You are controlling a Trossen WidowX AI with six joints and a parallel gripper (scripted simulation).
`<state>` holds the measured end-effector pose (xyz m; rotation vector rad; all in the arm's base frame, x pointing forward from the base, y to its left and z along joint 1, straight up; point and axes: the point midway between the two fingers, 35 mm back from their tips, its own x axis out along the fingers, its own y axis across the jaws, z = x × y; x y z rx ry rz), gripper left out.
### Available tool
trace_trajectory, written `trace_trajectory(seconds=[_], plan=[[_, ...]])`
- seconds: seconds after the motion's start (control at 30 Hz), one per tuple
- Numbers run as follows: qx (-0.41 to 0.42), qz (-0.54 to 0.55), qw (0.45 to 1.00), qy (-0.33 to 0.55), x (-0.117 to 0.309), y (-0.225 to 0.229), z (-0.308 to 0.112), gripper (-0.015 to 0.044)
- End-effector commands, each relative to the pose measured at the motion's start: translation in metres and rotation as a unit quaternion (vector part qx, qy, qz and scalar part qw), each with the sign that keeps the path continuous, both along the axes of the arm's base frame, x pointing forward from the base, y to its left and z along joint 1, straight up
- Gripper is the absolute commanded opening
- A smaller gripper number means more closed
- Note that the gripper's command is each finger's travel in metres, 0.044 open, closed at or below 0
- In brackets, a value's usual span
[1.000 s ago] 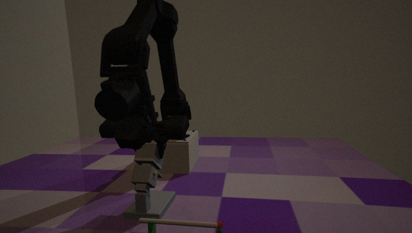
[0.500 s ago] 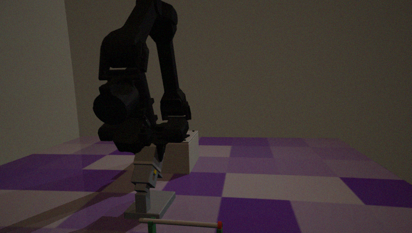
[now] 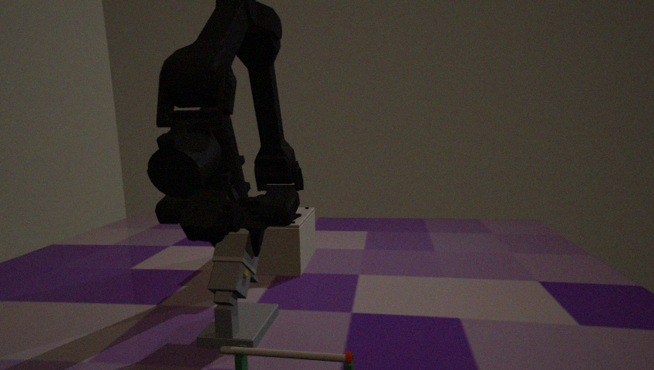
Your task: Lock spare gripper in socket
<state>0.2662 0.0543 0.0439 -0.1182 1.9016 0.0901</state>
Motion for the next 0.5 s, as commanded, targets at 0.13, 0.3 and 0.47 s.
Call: trace_trajectory(seconds=[0.13,0.3,0.47], plan=[[0.000,0.000,1.000,0.000,0.000,0.000,0.000,0.0440],[0.000,0.000,1.000,0.000,-0.004,-0.001,0.004,0.0440],[0.000,0.000,1.000,-0.002,-0.010,-0.001,0.012,0.0440]])
